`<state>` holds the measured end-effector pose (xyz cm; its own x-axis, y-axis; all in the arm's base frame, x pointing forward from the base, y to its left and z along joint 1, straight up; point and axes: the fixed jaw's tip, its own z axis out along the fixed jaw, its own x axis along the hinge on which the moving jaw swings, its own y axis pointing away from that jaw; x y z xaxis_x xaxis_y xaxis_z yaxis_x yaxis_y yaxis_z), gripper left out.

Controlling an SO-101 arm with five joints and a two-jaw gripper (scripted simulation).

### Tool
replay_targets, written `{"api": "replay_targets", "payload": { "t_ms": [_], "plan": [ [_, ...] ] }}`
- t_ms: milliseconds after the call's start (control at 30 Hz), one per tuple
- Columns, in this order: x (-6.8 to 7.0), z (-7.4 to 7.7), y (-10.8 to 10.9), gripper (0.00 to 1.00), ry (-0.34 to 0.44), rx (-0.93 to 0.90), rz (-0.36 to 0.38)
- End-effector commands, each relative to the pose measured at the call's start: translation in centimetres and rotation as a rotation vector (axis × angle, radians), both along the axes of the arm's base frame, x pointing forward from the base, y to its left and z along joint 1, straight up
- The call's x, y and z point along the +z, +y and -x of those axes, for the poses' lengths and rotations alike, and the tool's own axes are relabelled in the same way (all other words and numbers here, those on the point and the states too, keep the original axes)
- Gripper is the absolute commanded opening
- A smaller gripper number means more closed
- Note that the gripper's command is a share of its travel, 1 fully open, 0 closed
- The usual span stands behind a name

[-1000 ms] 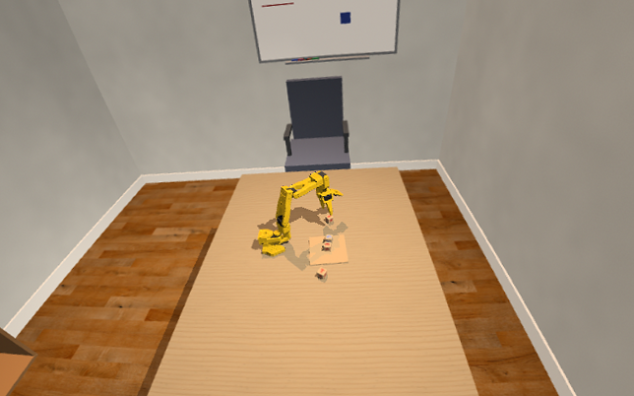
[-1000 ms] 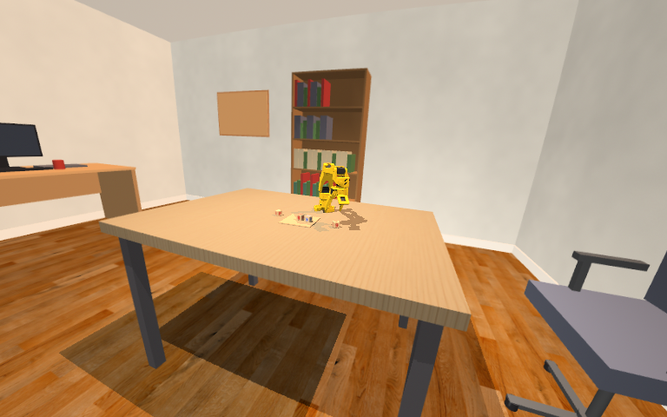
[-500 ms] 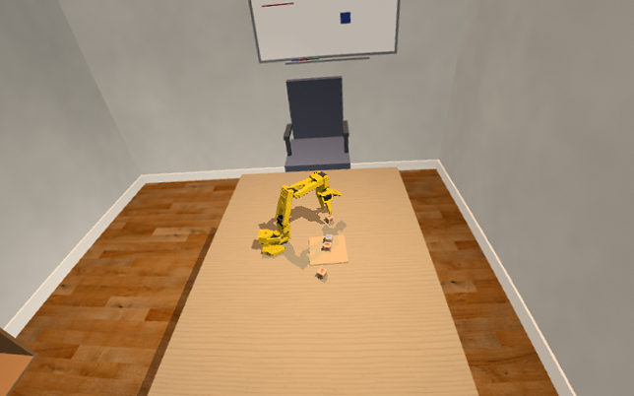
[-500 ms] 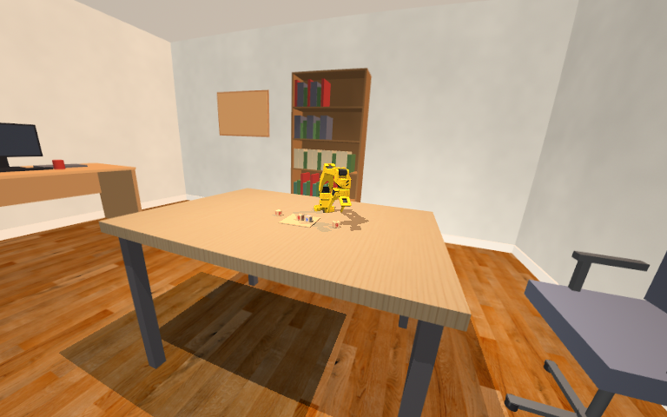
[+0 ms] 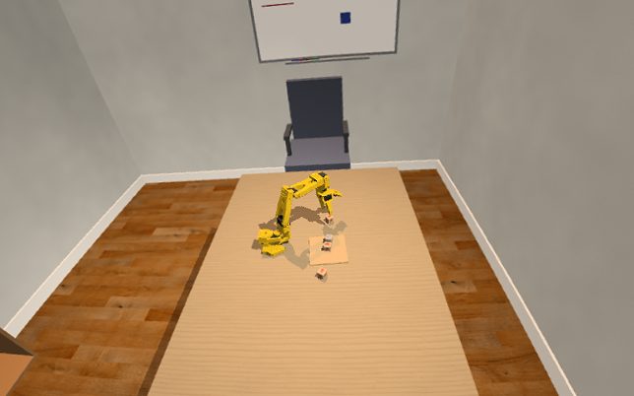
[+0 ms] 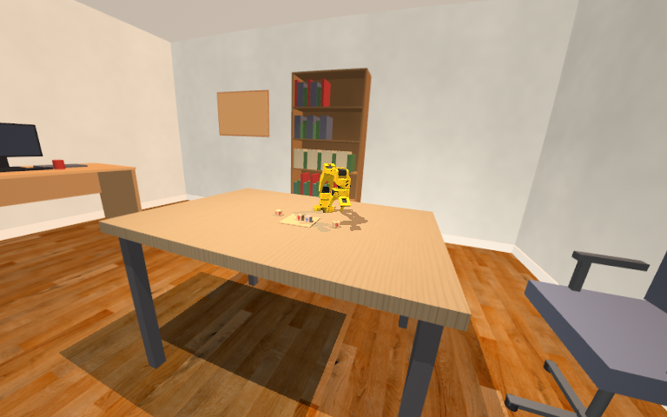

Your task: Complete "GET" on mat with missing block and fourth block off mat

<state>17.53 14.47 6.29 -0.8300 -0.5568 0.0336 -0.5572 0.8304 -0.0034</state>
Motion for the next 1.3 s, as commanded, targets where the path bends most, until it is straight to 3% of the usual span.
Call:
{"api": "replay_targets", "payload": {
  "t_ms": [0, 233, 300, 600, 1267],
  "plan": [
    [2.7, -1.4, -0.4, 0.32, -0.113, -0.058, -0.085],
    [2.9, -2.4, -5.0, 0.32, -0.101, -0.262, -0.061],
    [2.9, -2.4, -5.0, 0.32, -0.101, -0.262, -0.061],
    [3.0, -2.1, -10.2, 0.32, -0.082, -0.501, -0.038],
    [3.0, -2.0, -10.8, 0.32, -0.079, -0.532, -0.035]
  ]
}}
